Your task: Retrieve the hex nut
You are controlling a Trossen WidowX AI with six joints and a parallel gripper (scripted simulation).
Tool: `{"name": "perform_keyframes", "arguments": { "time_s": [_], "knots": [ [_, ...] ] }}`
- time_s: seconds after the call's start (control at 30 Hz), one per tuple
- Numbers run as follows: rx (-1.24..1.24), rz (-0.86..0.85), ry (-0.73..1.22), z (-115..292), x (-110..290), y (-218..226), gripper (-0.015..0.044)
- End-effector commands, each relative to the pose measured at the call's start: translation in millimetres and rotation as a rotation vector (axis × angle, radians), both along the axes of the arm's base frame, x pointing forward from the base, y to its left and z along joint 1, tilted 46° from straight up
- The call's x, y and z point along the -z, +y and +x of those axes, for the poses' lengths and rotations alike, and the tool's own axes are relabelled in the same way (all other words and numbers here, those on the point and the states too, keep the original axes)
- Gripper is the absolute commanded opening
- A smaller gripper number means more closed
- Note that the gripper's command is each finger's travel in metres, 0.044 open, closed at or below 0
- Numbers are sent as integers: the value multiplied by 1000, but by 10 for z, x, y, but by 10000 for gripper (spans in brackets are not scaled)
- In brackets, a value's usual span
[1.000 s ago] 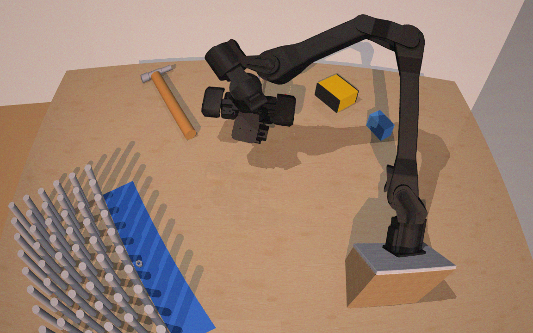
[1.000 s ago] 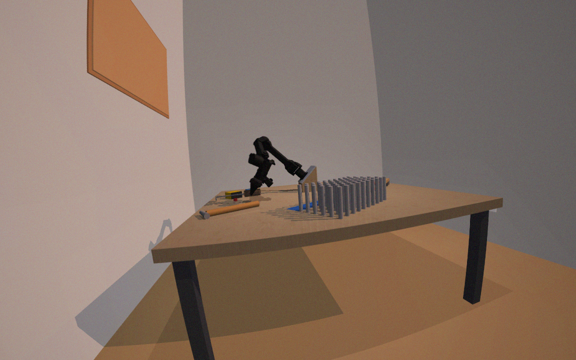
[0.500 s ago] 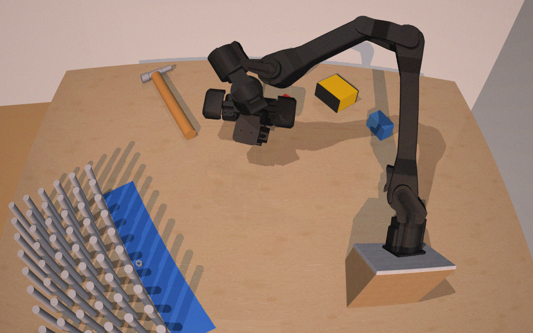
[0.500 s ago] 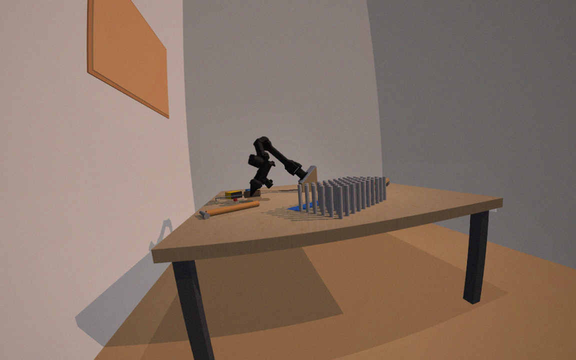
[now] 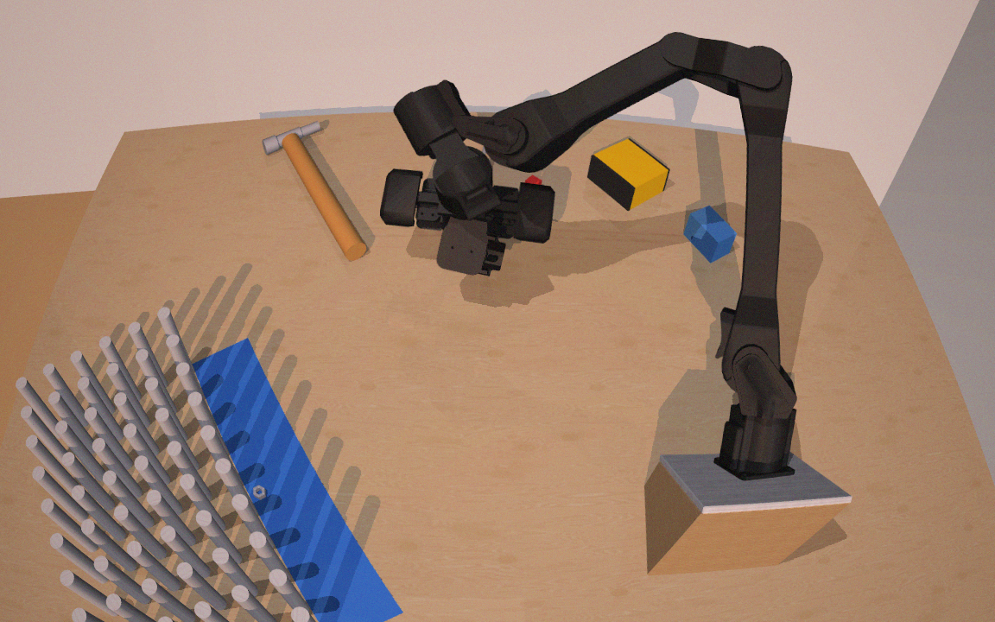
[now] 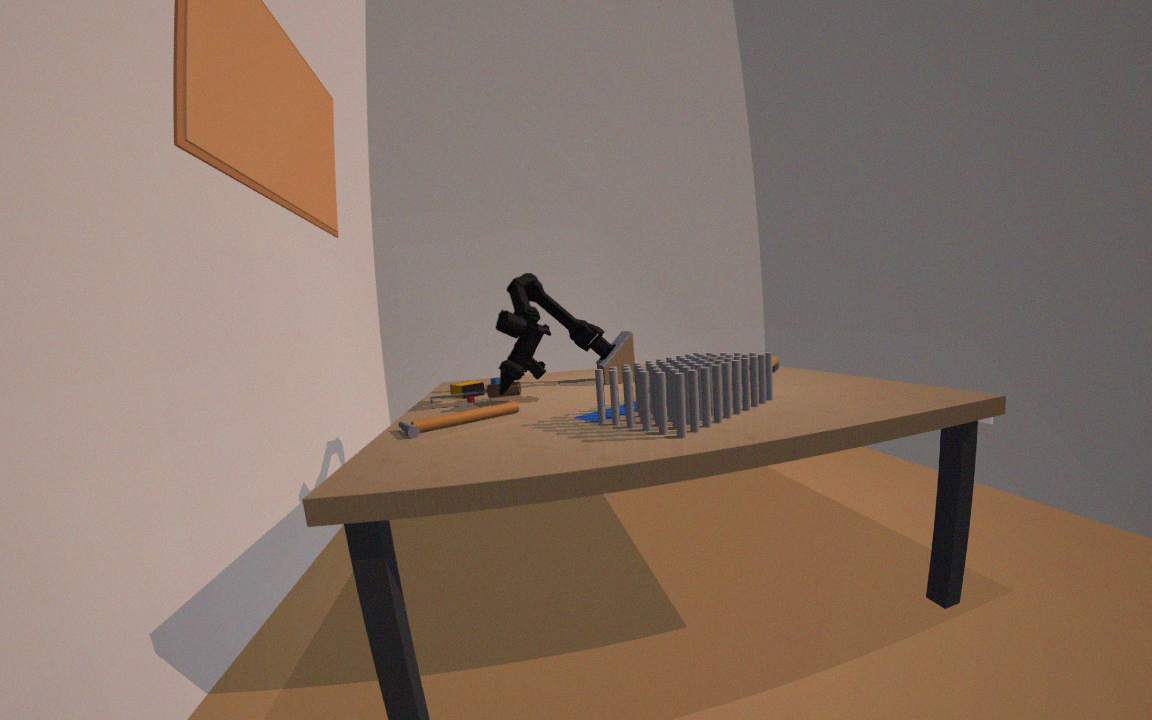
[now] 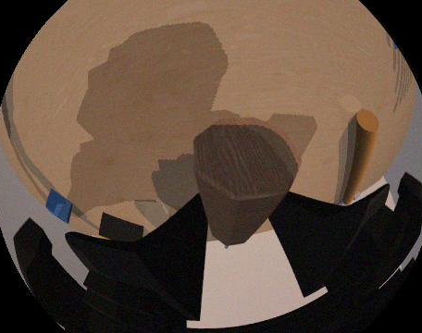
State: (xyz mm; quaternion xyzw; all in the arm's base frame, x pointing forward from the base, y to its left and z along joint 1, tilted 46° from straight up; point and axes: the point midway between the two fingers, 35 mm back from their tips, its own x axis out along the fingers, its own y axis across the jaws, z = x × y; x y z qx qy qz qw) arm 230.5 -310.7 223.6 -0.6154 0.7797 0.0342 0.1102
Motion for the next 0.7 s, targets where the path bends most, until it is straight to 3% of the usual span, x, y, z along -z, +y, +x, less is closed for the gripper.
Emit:
{"name": "perform_keyframes", "arguments": {
  "time_s": [0.0, 0.67],
  "knots": [
    [-6, -1, 3, -4, 9, -11, 0],
    [-9, -15, 8, -51, 44, -71, 0]
  ]
}}
